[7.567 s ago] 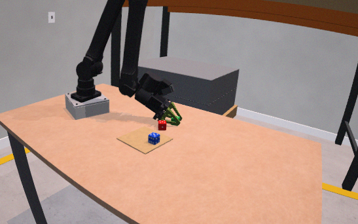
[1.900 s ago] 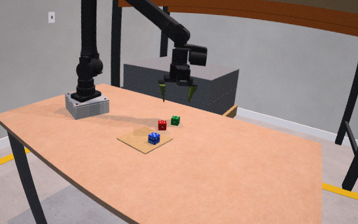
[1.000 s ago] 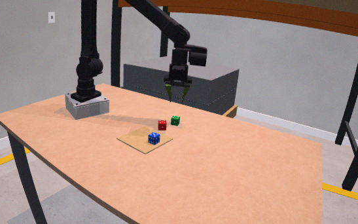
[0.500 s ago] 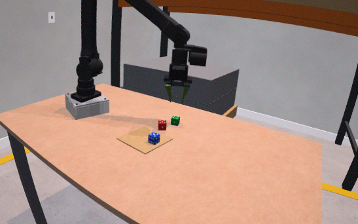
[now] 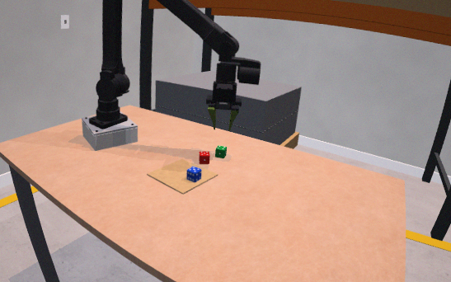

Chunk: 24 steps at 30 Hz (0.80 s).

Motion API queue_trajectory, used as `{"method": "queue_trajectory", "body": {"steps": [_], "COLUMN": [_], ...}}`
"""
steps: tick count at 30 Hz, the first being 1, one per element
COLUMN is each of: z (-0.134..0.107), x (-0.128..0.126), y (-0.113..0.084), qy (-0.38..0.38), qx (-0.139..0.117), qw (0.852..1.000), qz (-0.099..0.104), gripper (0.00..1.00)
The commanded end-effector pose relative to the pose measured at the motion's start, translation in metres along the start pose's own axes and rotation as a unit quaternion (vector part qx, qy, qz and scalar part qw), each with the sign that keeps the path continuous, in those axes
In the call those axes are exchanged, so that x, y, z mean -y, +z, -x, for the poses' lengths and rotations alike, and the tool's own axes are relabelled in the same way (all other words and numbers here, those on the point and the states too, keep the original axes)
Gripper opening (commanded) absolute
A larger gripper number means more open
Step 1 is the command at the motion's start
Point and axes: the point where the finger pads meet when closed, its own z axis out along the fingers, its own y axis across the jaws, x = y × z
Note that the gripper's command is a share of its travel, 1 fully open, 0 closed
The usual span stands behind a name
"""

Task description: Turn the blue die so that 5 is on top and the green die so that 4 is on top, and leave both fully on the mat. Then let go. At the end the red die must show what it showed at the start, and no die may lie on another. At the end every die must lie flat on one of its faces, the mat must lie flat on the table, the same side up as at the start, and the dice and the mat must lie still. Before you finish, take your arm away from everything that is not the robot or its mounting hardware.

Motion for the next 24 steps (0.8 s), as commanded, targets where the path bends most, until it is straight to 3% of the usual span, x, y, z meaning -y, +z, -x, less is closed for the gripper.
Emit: {"method": "queue_trajectory", "body": {"steps": [1,9,10,12,24], "z": [0.007,0.007,0.009,0.006,0.006], "x": [-0.004,-0.004,-0.014,-0.003,-0.004], "y": [0.007,0.015,0.009,0.019,0.038], "qy": [0.015,0.014,0.015,0.014,0.012], "qx": [0.003,0.003,0.005,0.003,0.003], "qw": [1.0,1.0,1.0,1.0,1.0], "qz": [0.004,0.004,0.015,0.004,0.004], "gripper": [0.45,0.45,0.45,0.45,0.45]}}
